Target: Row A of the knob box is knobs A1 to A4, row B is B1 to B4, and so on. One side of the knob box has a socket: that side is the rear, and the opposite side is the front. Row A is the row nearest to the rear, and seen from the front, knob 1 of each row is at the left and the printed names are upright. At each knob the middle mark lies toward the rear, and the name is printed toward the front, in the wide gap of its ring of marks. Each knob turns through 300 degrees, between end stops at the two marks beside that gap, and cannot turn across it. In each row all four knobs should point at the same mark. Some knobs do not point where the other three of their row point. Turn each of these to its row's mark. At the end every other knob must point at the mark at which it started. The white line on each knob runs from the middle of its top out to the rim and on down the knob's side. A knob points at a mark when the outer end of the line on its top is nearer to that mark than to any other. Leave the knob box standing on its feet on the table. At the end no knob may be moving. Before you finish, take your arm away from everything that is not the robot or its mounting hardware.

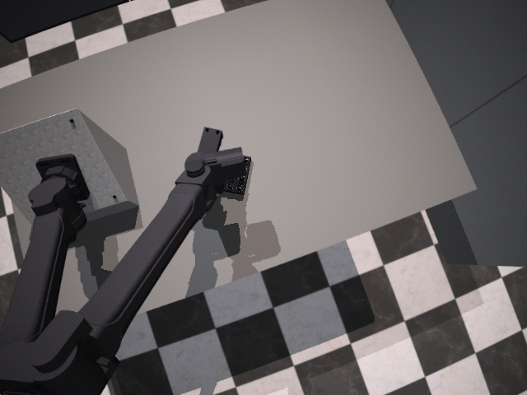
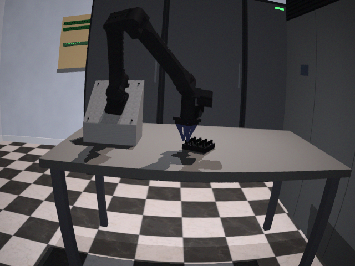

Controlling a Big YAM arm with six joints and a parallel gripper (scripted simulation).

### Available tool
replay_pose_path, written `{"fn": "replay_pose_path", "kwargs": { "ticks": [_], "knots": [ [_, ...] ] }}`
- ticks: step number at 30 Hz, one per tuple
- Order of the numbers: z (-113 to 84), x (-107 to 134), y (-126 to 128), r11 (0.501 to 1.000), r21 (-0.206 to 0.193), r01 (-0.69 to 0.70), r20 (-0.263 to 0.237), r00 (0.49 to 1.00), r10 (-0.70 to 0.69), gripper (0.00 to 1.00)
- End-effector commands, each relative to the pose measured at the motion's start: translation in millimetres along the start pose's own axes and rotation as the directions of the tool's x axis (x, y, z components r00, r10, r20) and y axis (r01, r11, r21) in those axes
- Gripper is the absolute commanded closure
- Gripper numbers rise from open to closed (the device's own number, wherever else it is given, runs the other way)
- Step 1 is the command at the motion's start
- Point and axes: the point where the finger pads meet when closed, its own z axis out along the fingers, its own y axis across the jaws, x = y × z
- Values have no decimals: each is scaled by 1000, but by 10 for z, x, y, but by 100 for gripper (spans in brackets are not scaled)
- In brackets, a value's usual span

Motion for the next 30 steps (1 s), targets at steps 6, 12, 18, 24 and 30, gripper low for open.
{"fn": "replay_pose_path", "kwargs": {
  "ticks": [6,12,18,24,30],
  "knots": [
    [94,0,-18,1000,1,-2,5,1000,2,81],
    [99,-15,-17,1000,5,3,7,1000,-3,81],
    [93,-5,-31,1000,8,-2,7,1000,2,81],
    [93,-5,-31,1000,8,-4,7,1000,3,81],
    [93,-5,-31,1000,8,-4,7,1000,3,81]
  ]
}}
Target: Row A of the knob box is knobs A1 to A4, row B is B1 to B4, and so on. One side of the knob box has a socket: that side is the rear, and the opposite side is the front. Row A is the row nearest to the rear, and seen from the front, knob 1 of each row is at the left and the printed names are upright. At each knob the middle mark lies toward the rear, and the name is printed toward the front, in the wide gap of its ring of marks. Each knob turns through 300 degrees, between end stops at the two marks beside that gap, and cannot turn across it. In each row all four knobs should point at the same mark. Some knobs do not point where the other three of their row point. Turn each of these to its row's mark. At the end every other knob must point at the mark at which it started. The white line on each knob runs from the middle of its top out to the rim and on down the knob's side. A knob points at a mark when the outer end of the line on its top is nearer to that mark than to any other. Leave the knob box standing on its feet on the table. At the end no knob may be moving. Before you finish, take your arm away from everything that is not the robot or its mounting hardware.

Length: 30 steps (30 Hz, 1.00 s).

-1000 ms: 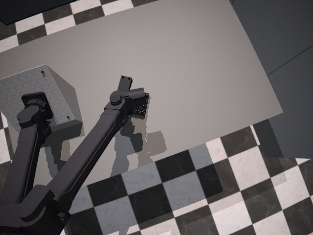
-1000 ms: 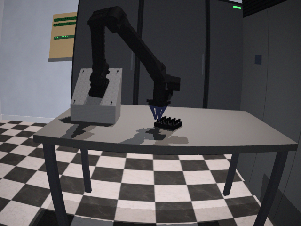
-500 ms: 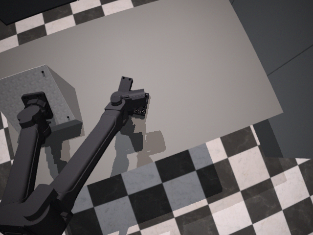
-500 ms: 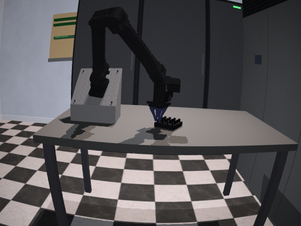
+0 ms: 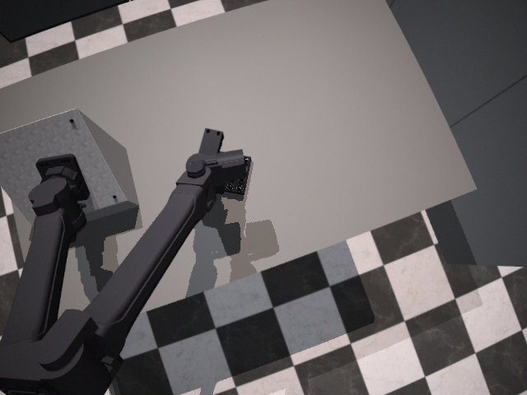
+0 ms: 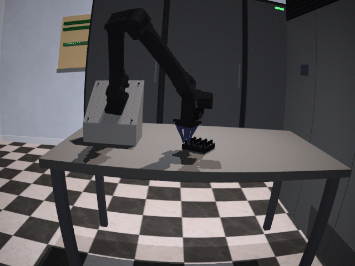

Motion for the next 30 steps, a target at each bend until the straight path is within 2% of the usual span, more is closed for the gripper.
{"fn": "replay_pose_path", "kwargs": {
  "ticks": [1,21,22,30],
  "knots": [
    [20,-1,-13,1000,4,-3,6,1000,3,81],
    [20,-1,-13,1000,4,-4,6,1000,4,81],
    [20,-1,-13,1000,4,-4,6,1000,4,92],
    [14,-4,-40,1000,7,-8,6,1000,8,92]
  ]
}}
